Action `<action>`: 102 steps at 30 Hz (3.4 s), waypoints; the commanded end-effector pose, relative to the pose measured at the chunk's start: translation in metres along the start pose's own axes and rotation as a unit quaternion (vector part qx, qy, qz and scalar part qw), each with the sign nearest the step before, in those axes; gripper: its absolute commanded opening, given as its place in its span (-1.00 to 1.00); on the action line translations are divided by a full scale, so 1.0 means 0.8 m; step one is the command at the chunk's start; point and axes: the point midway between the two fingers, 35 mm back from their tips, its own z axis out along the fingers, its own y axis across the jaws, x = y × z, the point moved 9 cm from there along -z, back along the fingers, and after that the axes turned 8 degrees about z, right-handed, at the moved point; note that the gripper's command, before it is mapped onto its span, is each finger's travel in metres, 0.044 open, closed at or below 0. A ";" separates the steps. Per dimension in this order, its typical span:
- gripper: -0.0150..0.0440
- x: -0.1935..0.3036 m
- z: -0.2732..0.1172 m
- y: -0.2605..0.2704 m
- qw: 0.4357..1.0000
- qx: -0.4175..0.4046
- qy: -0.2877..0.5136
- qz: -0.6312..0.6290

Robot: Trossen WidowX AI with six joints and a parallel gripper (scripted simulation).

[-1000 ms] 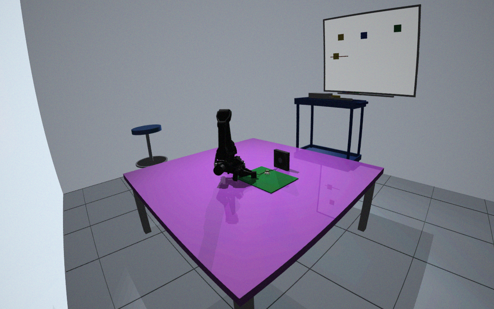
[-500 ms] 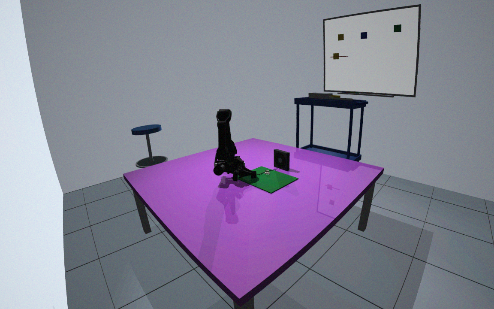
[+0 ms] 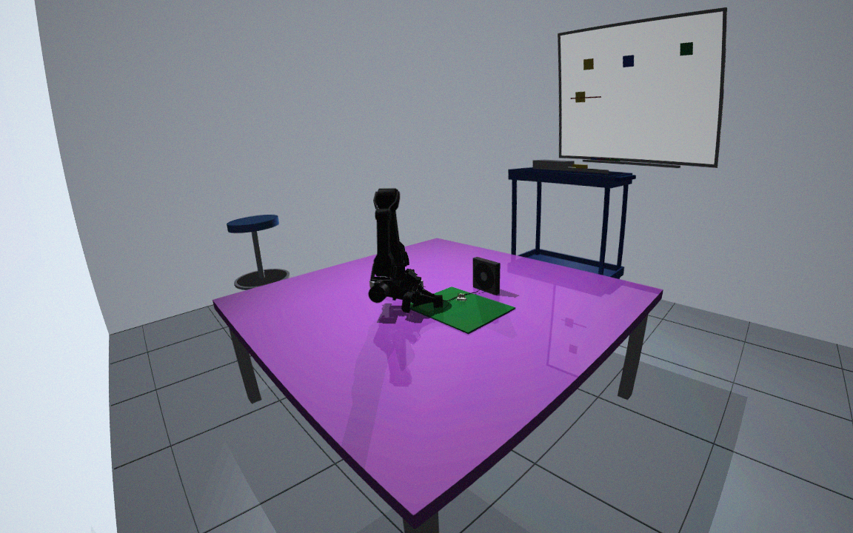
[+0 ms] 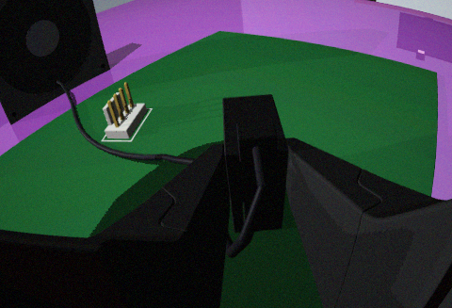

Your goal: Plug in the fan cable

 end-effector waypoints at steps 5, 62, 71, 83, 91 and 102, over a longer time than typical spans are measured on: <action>-0.02 0.000 0.000 0.000 1.000 0.000 0.000 0.000; -0.02 -0.006 -0.069 0.001 0.999 0.020 0.046 0.006; -0.02 -0.019 -0.089 0.004 0.999 0.013 0.040 0.006; -0.02 -0.042 -0.117 0.008 1.000 0.003 0.015 0.002; 0.34 -0.055 -0.120 0.008 0.999 -0.026 0.024 0.009; 1.00 -0.077 -0.097 0.007 0.984 -0.121 0.126 0.044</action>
